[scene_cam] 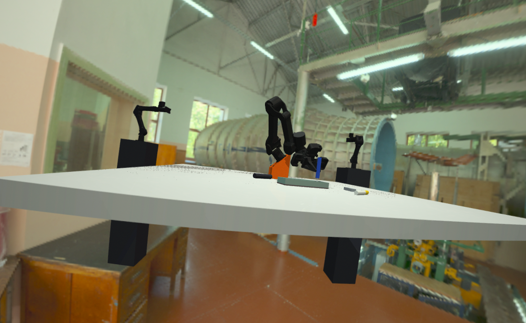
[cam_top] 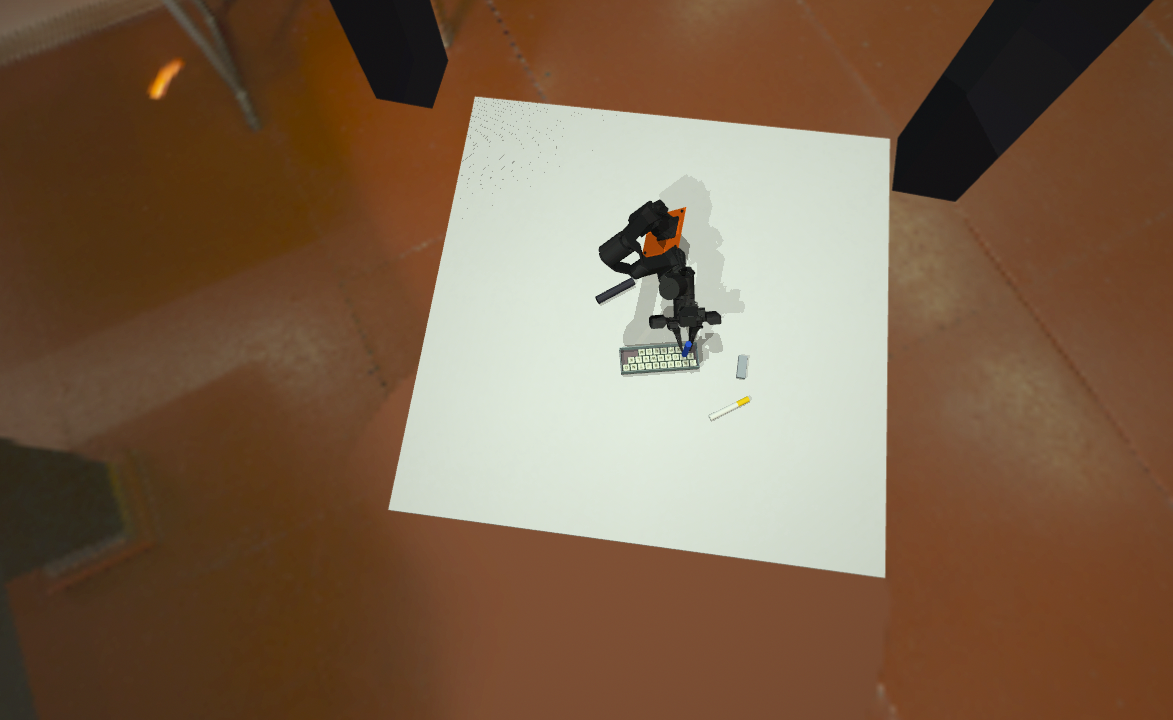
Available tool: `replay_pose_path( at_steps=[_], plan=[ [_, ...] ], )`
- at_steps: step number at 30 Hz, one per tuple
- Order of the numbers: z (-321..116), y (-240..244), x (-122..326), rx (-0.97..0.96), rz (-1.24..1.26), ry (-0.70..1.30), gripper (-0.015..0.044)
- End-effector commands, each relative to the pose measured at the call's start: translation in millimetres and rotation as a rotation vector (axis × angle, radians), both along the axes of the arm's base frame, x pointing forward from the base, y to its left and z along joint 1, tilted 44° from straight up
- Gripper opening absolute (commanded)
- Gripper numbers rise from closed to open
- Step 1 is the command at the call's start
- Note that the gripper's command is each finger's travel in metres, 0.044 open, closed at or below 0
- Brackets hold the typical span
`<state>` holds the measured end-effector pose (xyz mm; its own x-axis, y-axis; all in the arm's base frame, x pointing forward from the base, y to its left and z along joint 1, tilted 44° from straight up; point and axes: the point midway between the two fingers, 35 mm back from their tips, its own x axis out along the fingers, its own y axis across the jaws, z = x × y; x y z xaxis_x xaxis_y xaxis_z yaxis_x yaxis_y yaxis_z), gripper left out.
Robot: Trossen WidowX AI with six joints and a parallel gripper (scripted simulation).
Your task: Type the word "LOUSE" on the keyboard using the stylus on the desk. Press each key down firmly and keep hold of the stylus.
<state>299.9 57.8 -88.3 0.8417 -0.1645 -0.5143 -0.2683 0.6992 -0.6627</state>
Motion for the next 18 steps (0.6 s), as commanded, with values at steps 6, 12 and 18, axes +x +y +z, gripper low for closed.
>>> replay_pose_path(
  at_steps=[6, 12, 18],
  plan=[
    [7.2, 8.2, 0.9, -0.001, 0.003, 0.003, 0.0081],
    [18.6, 19.2, 0.8, 0.000, 0.003, 0.003, 0.0081],
    [27.5, 27.0, -0.4, 0.001, 0.003, 0.001, 0.0081]
  ],
)
